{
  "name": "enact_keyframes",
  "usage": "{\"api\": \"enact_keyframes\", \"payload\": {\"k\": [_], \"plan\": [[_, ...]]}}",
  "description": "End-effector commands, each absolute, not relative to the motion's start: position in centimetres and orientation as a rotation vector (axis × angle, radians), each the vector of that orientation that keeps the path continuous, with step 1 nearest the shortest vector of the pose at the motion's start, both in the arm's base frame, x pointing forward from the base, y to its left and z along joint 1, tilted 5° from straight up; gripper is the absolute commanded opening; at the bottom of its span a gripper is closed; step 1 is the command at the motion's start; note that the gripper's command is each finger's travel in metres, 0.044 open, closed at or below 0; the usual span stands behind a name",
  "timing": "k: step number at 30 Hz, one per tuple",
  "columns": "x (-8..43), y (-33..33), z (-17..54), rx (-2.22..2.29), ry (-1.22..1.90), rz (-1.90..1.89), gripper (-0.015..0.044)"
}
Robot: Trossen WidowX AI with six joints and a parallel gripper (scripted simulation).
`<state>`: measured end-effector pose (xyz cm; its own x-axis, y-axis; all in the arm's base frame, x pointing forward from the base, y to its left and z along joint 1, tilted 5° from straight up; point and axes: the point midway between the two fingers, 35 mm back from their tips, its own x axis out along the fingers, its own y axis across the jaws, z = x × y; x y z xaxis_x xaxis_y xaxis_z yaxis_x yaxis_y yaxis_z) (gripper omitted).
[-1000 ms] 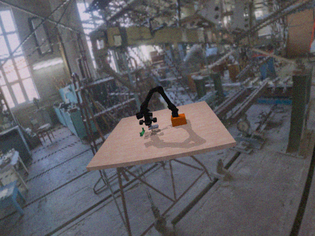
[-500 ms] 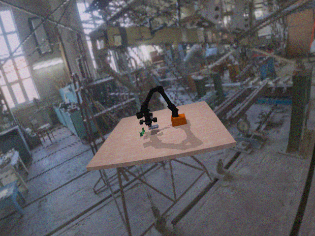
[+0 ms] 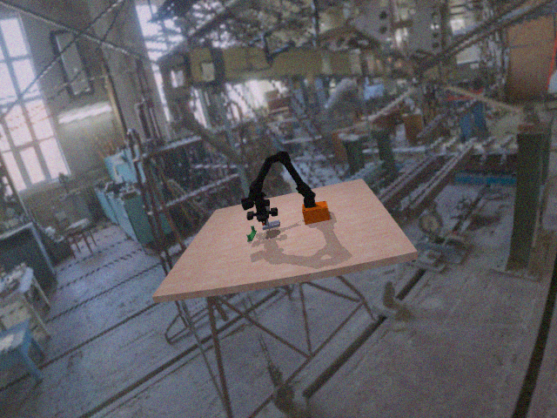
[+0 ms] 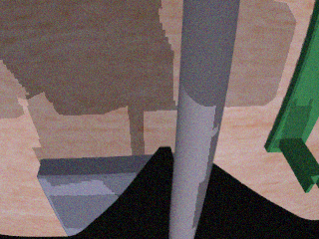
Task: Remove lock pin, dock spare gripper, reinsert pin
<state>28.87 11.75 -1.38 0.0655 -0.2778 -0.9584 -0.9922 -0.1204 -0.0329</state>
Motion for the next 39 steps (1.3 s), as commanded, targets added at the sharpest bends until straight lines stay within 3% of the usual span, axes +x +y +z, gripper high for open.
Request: {"api": "enact_keyframes", "payload": {"k": [1, 39], "plan": [[28.6, 11.5, -1.5, -1.535, 1.327, 1.11, 0.0], [28.9, 9.8, -1.5, -1.544, 1.301, 1.085, 0.0]]}}
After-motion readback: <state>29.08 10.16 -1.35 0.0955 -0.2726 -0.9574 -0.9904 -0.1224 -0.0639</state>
